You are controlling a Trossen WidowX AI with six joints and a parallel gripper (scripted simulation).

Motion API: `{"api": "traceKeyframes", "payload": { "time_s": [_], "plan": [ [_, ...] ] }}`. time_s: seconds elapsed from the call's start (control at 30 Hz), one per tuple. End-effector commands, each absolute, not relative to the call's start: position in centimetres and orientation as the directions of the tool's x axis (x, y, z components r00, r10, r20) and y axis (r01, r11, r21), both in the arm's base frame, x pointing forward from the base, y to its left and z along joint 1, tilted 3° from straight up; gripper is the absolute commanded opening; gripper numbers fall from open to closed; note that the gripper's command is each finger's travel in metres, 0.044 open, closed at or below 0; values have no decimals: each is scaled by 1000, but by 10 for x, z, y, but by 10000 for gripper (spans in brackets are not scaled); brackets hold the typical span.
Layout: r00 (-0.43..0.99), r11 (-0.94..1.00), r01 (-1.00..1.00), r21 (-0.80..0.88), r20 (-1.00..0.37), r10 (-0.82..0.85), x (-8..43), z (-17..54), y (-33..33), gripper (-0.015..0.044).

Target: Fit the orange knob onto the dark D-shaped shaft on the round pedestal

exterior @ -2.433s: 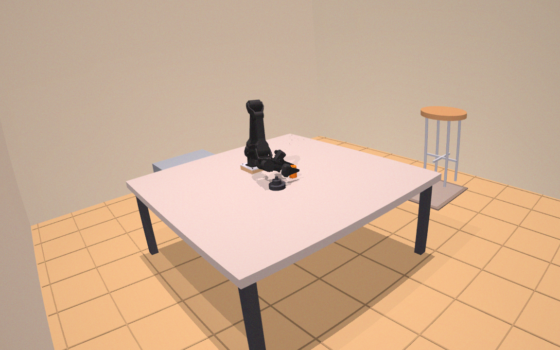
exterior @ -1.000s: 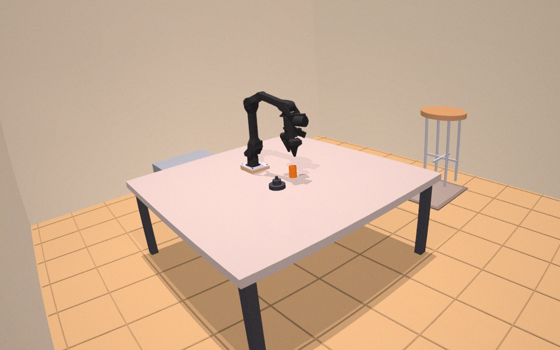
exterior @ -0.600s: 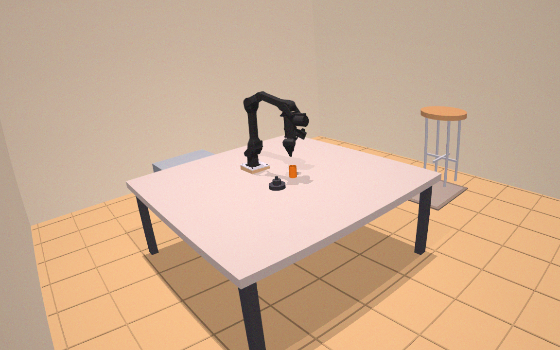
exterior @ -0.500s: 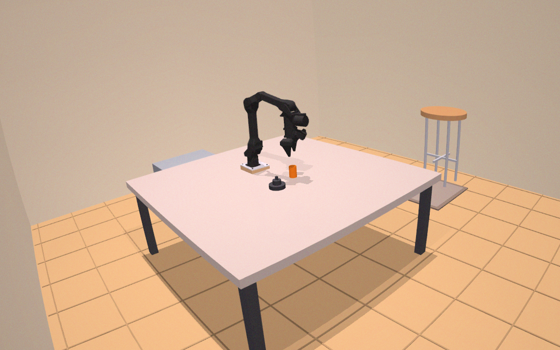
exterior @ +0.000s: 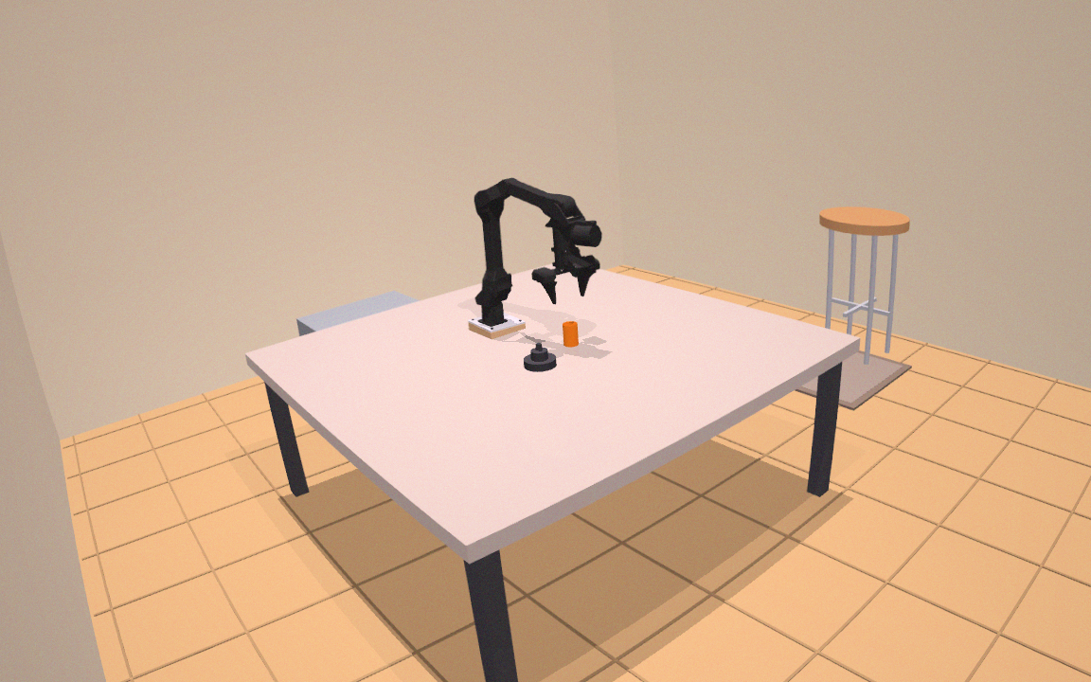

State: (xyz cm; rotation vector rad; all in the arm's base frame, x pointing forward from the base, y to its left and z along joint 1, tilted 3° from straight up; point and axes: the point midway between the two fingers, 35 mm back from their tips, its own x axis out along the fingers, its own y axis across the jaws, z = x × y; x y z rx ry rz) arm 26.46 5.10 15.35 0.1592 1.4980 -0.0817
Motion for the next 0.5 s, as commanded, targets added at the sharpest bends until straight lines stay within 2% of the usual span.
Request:
{"api": "traceKeyframes", "payload": {
  "time_s": [0.0, 0.47],
  "plan": [
    [65, 981, 188, 51, -997, 39, 264, 152, 51, 440],
    [65, 981, 188, 51, -997, 39, 268, 103, 53, 440]
  ]
}}
